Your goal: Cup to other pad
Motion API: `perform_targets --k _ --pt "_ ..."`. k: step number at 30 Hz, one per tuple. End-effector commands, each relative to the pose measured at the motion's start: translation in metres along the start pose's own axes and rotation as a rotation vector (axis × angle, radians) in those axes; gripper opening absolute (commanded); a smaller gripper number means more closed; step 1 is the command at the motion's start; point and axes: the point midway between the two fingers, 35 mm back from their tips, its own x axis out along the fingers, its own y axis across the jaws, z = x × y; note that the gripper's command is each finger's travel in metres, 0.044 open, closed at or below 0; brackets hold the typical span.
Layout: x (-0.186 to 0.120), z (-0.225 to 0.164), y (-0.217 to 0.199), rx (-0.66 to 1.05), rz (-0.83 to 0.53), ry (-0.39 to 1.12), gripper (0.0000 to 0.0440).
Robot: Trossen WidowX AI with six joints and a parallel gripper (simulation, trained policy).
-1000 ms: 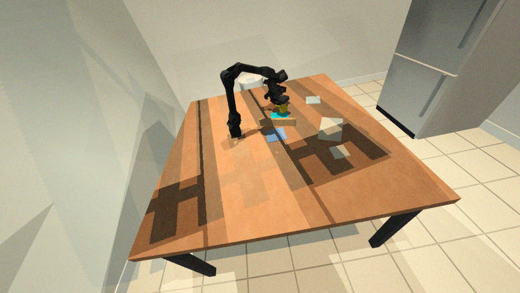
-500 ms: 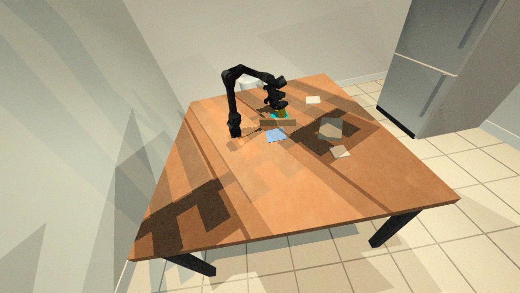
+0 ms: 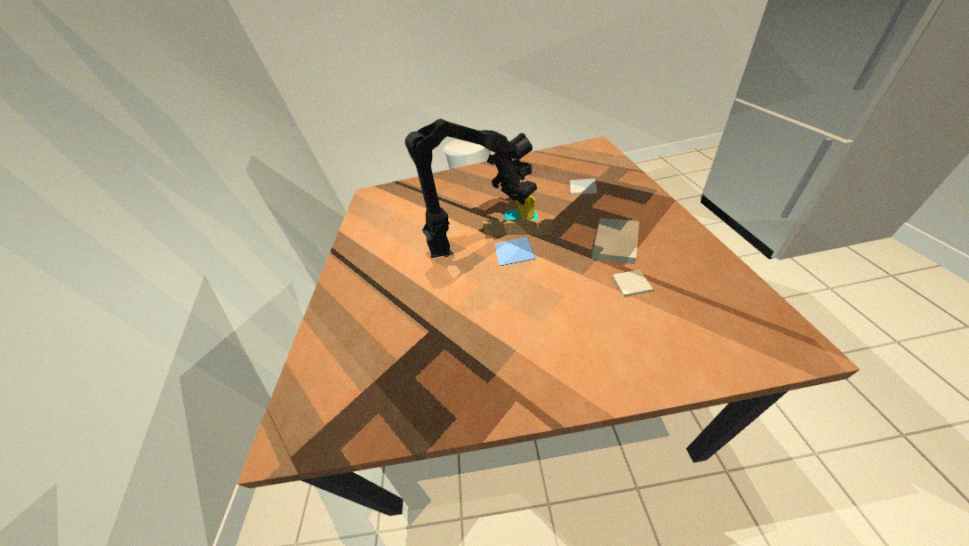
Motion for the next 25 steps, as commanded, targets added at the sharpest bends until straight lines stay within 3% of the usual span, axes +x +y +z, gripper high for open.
perform_targets --k 1,16,25 --pt "-0.007 -0.002 0.001 0.005 0.013 -0.011 0.0147" --pt "-0.052 -0.001 -0.001 0.042 0.032 -0.115 0.0225" --pt "-0.081 0.008 -0.011 0.073 0.021 -0.183 0.0433"
